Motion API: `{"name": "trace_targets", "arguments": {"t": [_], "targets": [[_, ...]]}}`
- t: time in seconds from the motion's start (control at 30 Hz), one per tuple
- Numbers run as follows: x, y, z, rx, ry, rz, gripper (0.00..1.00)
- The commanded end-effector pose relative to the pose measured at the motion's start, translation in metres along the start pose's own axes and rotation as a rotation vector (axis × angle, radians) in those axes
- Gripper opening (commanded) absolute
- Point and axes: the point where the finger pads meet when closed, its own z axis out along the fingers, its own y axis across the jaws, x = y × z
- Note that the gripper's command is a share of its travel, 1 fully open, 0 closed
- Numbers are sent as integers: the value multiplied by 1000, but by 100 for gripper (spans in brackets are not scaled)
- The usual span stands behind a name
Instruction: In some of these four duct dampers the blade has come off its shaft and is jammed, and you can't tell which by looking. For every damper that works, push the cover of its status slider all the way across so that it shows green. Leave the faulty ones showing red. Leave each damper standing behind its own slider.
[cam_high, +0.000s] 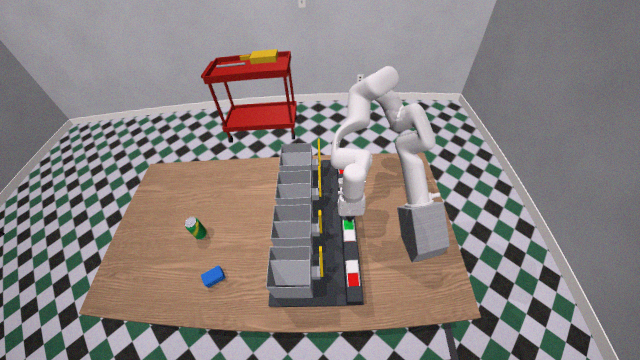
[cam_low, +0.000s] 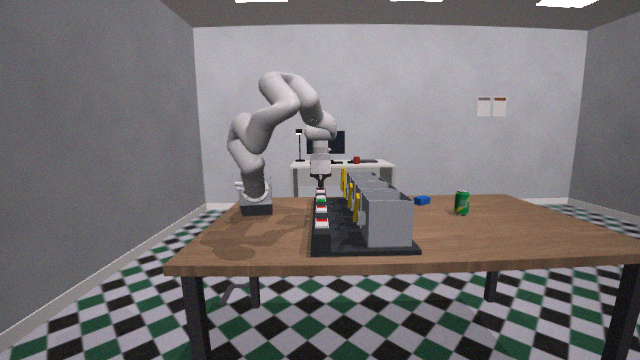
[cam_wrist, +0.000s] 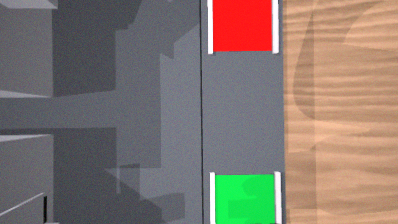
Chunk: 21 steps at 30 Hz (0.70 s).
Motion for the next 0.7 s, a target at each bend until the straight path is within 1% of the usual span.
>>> {"name": "trace_targets", "arguments": {"t": [0.0,0.13,0.3,0.33,0.37,0.43,0.5,0.57,0.67], "targets": [[0,-1,-11,2,-2,1,0],[0,-1,-18,2,-2,1,0],[-1,-1,-19,2,-2,1,0],[-6,-1,-19,2,-2,1,0],[-17,-1,-19,2,-2,1,0],[-17,-1,-19,2,-2,1,0],[-53,-1,-19,2,-2,1,0],[-64,-1,-19,2,-2,1,0],[-88,-1,-19,2,-2,1,0]]}}
